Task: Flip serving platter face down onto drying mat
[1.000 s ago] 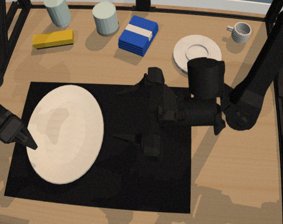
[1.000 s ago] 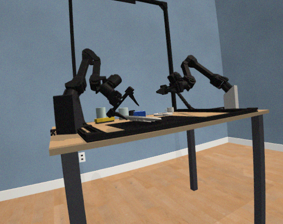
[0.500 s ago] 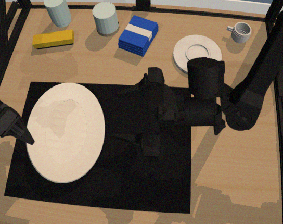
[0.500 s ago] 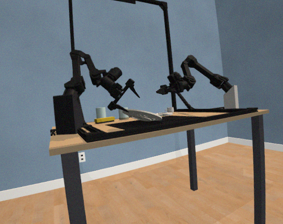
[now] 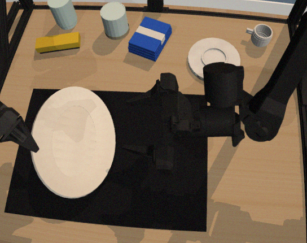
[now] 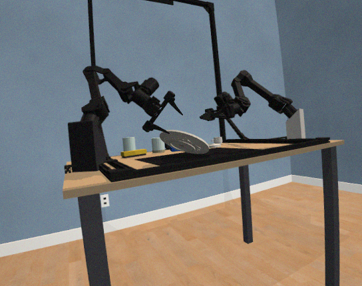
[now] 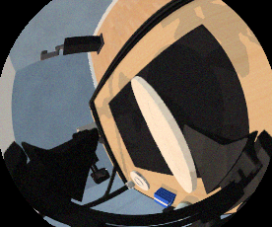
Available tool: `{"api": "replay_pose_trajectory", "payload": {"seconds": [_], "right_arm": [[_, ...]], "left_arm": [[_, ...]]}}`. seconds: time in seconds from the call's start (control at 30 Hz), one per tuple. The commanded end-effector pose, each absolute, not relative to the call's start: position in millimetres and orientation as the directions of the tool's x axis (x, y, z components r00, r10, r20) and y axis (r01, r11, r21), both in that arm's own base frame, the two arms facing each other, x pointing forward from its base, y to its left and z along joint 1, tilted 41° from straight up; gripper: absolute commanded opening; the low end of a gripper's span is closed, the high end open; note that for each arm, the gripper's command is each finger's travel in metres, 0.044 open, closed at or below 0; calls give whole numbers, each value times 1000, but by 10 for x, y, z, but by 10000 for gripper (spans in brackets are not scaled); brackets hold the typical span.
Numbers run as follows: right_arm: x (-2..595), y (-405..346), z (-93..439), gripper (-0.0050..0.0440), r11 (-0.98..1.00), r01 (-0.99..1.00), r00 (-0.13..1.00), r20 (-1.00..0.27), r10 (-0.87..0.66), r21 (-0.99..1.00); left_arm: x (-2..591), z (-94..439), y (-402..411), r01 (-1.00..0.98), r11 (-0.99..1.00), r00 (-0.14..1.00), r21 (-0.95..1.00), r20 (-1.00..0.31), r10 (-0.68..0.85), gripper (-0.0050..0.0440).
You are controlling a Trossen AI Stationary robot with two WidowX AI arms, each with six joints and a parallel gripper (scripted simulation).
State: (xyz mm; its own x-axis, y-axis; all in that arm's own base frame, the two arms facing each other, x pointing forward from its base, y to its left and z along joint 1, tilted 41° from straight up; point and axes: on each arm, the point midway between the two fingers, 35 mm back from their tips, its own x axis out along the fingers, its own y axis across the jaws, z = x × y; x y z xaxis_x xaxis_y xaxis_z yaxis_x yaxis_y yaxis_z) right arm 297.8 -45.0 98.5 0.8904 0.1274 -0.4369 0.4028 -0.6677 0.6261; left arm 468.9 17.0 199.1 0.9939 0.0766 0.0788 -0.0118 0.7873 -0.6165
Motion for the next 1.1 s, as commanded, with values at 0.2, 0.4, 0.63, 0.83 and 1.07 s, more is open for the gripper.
{"api": "replay_pose_trajectory", "payload": {"seconds": [0.2, 0.4, 0.63, 0.83, 1.07], "right_arm": [[3153, -596, 1380, 440, -664, 337, 922, -375, 91, 667], [3252, -654, 1538, 440, -665, 334, 923, -374, 89, 668], [3342, -690, 1654, 440, -665, 324, 927, -366, 81, 672], [3485, -726, 1812, 440, -667, 300, 935, -349, 64, 682], [3587, -745, 1908, 440, -668, 289, 938, -341, 56, 686]], "left_arm": [[4693, 1993, 167, -9, 790, 994, -613, 81, 73, 440], [4693, 1993, 167, -9, 790, 994, -613, 81, 73, 440], [4693, 1993, 167, -9, 790, 994, -613, 81, 73, 440], [4693, 1993, 167, -9, 790, 994, -613, 81, 73, 440], [4693, 1993, 167, -9, 790, 994, -613, 81, 73, 440]]}}
